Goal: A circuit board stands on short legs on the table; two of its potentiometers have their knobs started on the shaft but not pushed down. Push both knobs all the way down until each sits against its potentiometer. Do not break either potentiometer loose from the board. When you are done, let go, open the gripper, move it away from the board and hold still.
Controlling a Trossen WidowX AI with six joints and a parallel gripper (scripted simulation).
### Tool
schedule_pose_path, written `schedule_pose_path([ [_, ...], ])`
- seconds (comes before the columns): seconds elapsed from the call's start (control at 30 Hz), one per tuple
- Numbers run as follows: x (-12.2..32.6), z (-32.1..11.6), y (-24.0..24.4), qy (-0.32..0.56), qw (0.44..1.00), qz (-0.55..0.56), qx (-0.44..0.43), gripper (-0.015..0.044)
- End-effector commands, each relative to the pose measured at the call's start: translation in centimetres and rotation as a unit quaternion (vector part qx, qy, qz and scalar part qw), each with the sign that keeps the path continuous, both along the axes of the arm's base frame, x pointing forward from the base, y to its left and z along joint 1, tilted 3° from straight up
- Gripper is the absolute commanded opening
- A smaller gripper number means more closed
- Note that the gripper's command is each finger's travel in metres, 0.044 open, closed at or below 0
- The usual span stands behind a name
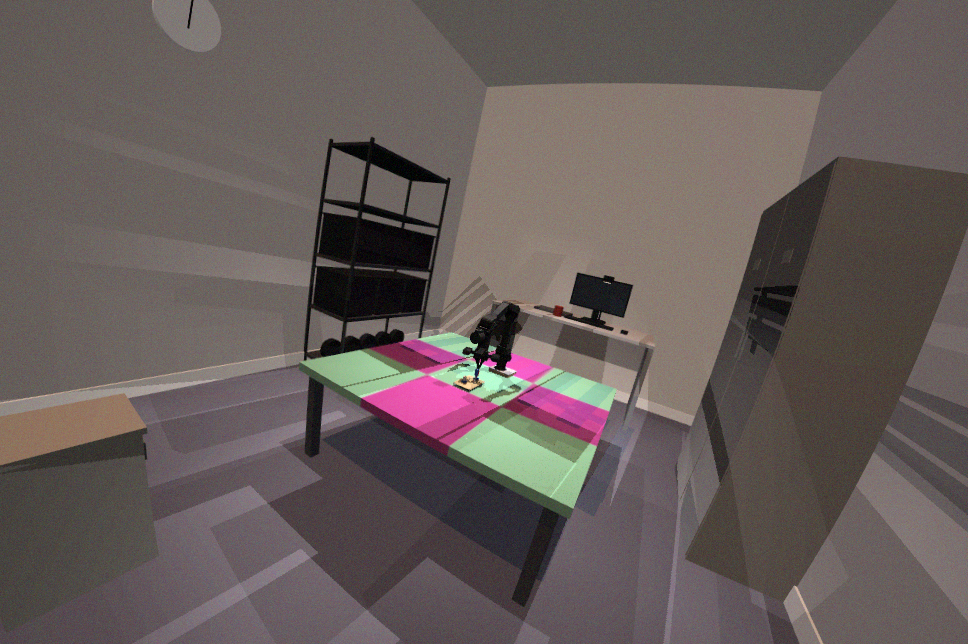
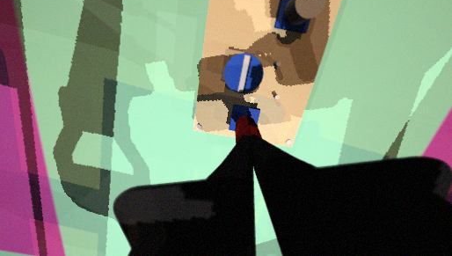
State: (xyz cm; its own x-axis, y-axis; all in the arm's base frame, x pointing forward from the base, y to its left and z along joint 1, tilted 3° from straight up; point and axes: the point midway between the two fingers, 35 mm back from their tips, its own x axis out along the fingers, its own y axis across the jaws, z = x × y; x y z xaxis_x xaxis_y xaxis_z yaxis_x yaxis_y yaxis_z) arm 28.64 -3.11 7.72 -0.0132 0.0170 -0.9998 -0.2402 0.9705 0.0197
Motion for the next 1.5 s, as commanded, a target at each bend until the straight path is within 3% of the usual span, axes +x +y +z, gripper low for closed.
schedule_pose_path([
  [0.0,-0.13,0.00,-0.04,0.004,1.000,0.002,-0.002,0.0000],
  [1.47,-0.14,-0.60,-0.03,0.004,1.000,0.002,-0.002,0.0000],
])
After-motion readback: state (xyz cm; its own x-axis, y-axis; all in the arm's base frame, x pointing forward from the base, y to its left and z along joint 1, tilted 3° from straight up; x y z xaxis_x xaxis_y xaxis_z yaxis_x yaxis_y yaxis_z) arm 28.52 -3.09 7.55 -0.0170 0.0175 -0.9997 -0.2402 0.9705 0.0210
